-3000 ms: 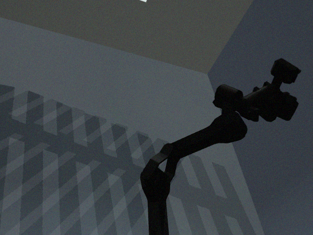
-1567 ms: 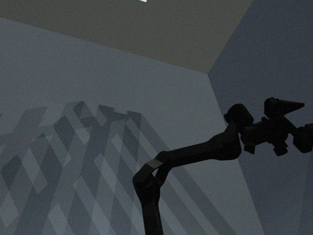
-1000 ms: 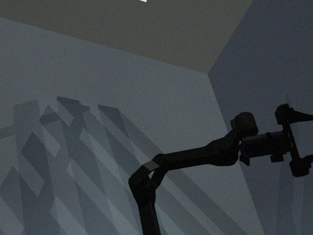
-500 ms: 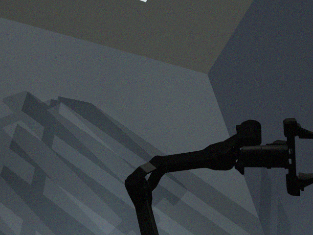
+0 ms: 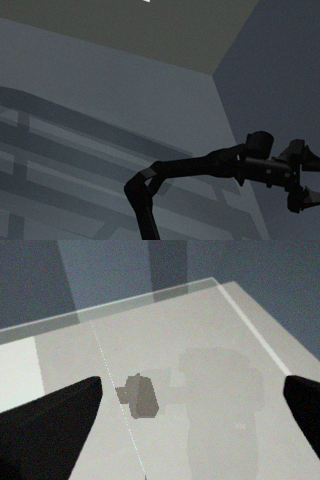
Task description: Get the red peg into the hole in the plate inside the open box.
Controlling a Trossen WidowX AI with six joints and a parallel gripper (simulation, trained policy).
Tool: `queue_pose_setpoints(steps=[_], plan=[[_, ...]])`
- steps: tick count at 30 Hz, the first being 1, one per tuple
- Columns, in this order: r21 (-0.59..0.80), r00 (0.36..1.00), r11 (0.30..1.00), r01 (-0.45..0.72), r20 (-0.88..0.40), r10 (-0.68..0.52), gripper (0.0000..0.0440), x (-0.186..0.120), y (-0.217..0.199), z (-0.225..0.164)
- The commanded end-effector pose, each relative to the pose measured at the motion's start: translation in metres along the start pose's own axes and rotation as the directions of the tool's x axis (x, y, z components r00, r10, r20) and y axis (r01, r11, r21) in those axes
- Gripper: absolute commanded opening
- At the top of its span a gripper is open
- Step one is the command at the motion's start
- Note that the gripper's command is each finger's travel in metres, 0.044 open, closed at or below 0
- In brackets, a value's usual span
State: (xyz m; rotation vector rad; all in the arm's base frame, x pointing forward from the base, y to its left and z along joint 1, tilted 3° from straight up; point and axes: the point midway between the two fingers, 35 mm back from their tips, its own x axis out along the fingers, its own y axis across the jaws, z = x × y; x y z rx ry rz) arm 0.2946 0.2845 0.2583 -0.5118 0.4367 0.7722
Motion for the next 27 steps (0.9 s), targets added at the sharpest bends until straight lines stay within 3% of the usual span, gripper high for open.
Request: queue_pose_setpoints(steps=[1,13,27], plan=[[0.102,0.998,0.995,0.004,-0.065,0.002,0.044,0.0,0.001,-0.019],[0.431,0.961,0.896,0.106,-0.275,0.019,0.044,-0.005,0.003,-0.077],[0.667,0.855,0.651,0.362,-0.516,0.052,0.044,-0.022,0.005,-0.147]])
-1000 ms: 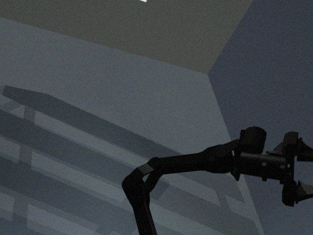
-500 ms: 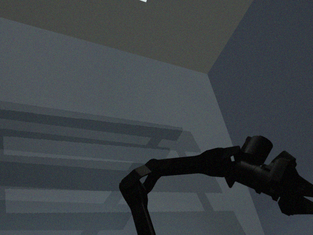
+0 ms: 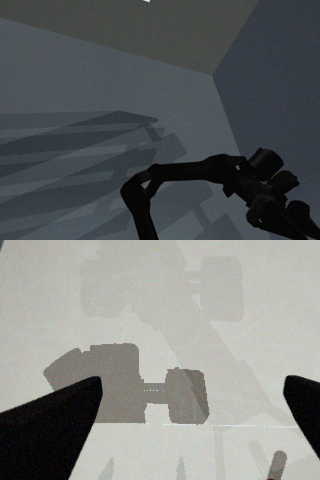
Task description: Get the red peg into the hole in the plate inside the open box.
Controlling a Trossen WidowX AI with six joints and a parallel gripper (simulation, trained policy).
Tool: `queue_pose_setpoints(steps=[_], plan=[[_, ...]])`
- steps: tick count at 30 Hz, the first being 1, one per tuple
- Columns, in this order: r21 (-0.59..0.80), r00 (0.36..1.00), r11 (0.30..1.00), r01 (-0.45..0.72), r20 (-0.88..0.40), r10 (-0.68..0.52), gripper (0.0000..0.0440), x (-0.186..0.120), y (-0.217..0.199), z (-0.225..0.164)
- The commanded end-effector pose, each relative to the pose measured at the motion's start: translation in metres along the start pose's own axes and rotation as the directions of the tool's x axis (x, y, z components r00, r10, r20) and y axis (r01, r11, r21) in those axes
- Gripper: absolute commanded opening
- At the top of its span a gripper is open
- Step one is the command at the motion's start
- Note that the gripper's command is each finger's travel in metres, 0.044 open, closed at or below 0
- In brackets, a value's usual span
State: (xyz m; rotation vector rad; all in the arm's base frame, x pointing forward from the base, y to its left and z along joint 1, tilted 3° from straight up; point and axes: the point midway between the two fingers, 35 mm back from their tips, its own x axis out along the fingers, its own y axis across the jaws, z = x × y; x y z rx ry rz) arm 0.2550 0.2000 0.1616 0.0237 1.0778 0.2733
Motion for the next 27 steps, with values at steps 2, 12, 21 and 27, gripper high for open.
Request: queue_pose_setpoints(steps=[2,12,21,27], plan=[[0.125,0.996,0.99,0.065,-0.073,-0.056,0.044,0.005,-0.017,-0.018],[0.371,0.957,0.895,0.248,-0.238,-0.167,0.044,0.01,-0.051,-0.057],[0.53,0.89,0.73,0.431,-0.384,-0.247,0.044,0.017,-0.077,-0.093],[0.595,0.854,0.623,0.508,-0.442,-0.274,0.0439,0.028,-0.088,-0.111]])
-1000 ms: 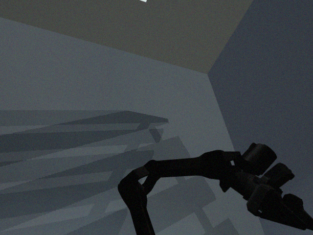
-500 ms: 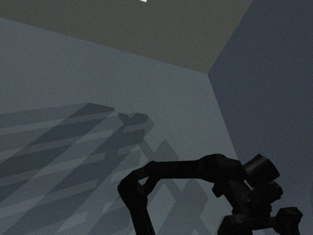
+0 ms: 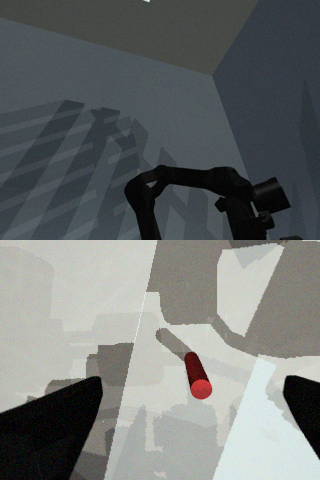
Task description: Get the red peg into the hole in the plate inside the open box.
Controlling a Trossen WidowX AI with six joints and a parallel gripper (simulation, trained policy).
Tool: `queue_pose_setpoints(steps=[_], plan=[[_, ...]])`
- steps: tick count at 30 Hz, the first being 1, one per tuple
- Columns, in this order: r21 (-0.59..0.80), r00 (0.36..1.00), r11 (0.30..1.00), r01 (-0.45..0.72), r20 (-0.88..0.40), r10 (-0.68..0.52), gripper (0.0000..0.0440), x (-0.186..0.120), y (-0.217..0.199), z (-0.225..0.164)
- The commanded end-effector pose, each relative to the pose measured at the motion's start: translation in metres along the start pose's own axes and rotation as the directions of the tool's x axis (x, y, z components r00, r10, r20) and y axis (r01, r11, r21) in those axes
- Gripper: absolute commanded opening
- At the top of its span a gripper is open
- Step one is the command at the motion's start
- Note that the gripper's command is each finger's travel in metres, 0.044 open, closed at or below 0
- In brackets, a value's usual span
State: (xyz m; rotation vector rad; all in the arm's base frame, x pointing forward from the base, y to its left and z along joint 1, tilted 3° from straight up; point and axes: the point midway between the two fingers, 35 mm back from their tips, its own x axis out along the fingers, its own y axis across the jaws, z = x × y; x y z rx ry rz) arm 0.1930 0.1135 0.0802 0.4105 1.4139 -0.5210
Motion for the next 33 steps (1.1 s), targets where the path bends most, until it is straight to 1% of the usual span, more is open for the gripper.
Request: queue_pose_setpoints(steps=[1,7,15,17,19,22,26,33], plan=[[0.07,0.999,0.997,0.038,-0.014,-0.037,0.0438,0.013,-0.007,-0.003],[0.156,0.999,0.986,0.051,-0.02,-0.048,0.044,0.038,-0.009,-0.007],[0.241,1.0,0.97,0.021,-0.011,-0.019,0.0439,0.071,-0.006,-0.013],[0.258,1.0,0.966,0.017,-0.011,-0.014,0.0431,0.077,-0.006,-0.014],[0.275,1.0,0.961,0.019,-0.016,-0.015,0.04,0.082,-0.008,-0.017],[0.301,0.999,0.953,0.03,-0.031,-0.022,0.0333,0.089,-0.011,-0.021],[0.325,0.998,0.945,0.046,-0.059,-0.028,0.023,0.093,-0.014,-0.024],[0.331,0.994,0.942,0.053,-0.111,-0.017,0.0046,0.091,-0.011,-0.024]])
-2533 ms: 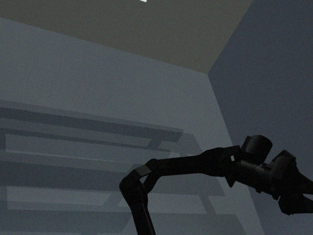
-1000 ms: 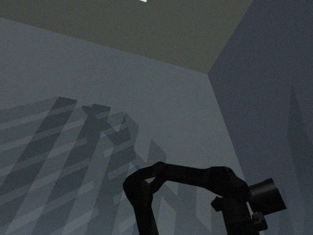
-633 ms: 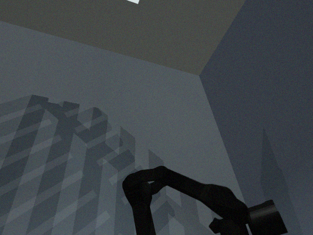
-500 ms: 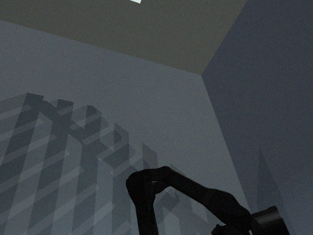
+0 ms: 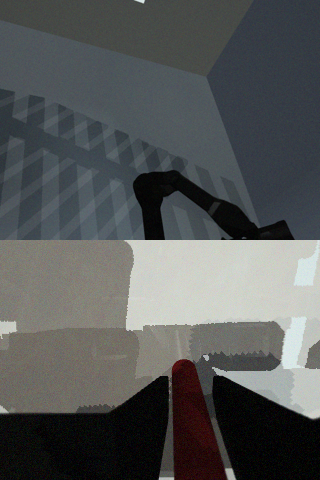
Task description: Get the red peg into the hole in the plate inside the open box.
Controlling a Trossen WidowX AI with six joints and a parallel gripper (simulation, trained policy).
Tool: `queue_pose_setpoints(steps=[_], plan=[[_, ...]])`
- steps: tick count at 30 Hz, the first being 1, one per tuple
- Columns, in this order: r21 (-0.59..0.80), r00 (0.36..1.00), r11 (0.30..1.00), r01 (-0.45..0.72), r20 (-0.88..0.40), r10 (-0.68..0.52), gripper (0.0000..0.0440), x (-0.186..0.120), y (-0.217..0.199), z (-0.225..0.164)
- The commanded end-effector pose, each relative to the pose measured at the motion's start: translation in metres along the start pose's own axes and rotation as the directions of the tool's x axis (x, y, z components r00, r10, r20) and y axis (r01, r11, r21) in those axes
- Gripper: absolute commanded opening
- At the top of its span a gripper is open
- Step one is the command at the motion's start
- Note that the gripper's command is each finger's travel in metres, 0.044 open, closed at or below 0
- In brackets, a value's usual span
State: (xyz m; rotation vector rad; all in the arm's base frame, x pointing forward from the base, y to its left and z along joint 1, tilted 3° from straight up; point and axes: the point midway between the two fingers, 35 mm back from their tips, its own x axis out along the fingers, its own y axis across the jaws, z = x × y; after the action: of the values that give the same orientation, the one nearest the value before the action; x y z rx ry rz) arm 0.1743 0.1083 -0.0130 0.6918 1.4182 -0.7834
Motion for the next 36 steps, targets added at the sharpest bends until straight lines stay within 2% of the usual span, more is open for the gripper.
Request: queue_pose_setpoints(steps=[1,2,22,36], plan=[[-0.001,1.0,1.0,0.008,-0.027,-0.008,0.002,0.0,0.001,0.0],[0.0,0.999,1.0,0.01,-0.034,-0.01,0.0,-0.001,0.001,0.0],[-0.15,0.983,0.986,-0.069,0.156,0.092,0.0,-0.067,0.016,0.046],[-0.155,0.958,0.983,-0.099,0.252,0.136,0.0,-0.119,0.031,0.097]])
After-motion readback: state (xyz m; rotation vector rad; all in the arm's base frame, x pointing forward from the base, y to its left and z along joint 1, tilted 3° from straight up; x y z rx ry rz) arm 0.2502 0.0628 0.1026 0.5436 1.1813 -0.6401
